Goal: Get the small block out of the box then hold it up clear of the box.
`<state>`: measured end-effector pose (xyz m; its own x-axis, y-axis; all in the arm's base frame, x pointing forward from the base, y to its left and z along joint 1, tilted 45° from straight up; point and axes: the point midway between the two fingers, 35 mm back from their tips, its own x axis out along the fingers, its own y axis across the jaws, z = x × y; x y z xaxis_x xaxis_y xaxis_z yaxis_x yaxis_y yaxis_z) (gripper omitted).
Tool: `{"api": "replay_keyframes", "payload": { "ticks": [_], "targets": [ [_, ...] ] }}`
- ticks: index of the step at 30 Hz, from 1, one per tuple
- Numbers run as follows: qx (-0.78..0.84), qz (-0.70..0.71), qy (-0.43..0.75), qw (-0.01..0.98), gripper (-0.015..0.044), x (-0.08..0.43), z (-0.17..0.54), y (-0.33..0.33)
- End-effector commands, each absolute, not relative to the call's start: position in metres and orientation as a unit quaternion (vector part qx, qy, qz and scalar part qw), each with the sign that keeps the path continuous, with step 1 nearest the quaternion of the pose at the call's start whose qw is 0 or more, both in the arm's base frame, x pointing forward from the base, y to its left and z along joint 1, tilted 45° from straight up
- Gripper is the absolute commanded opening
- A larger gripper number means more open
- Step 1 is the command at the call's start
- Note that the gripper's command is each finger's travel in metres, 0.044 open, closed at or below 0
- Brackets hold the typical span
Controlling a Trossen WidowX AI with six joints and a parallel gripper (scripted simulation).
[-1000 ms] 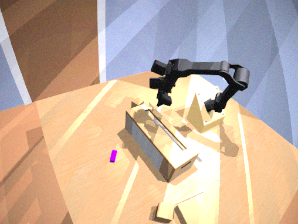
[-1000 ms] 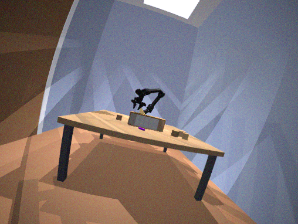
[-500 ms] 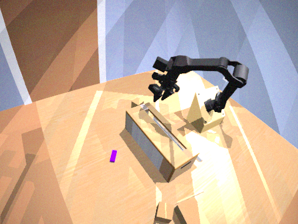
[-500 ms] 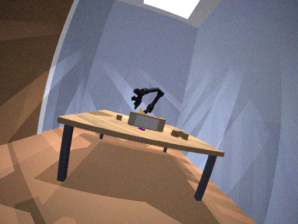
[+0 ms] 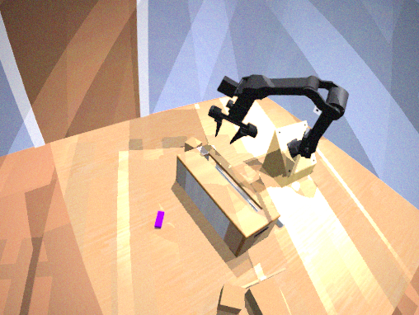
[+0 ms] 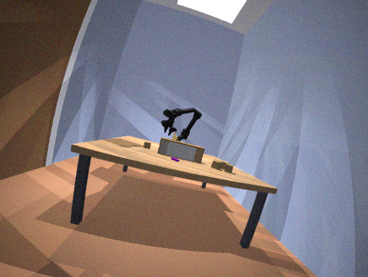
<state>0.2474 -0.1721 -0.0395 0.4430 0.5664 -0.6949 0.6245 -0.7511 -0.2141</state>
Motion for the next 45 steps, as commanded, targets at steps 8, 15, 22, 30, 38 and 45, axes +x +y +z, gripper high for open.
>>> {"api": "replay_keyframes", "payload": {
  "ticks": [8,15,22,30,38,45],
  "targets": [
    [0.806,-0.462,0.178,-0.325,0.0285,0.238,-0.045,-0.171],
    [0.806,-0.462,0.178,-0.325,0.0285,0.238,-0.045,-0.171],
    [0.806,-0.463,0.176,-0.324,0.0285,0.244,-0.064,-0.156],
    [0.806,-0.461,0.179,-0.326,0.0285,0.254,-0.110,-0.103],
    [0.806,-0.461,0.179,-0.326,0.0285,0.254,-0.112,-0.101],
    [0.806,-0.461,0.179,-0.326,0.0285,0.255,-0.121,-0.095]
  ]
}}
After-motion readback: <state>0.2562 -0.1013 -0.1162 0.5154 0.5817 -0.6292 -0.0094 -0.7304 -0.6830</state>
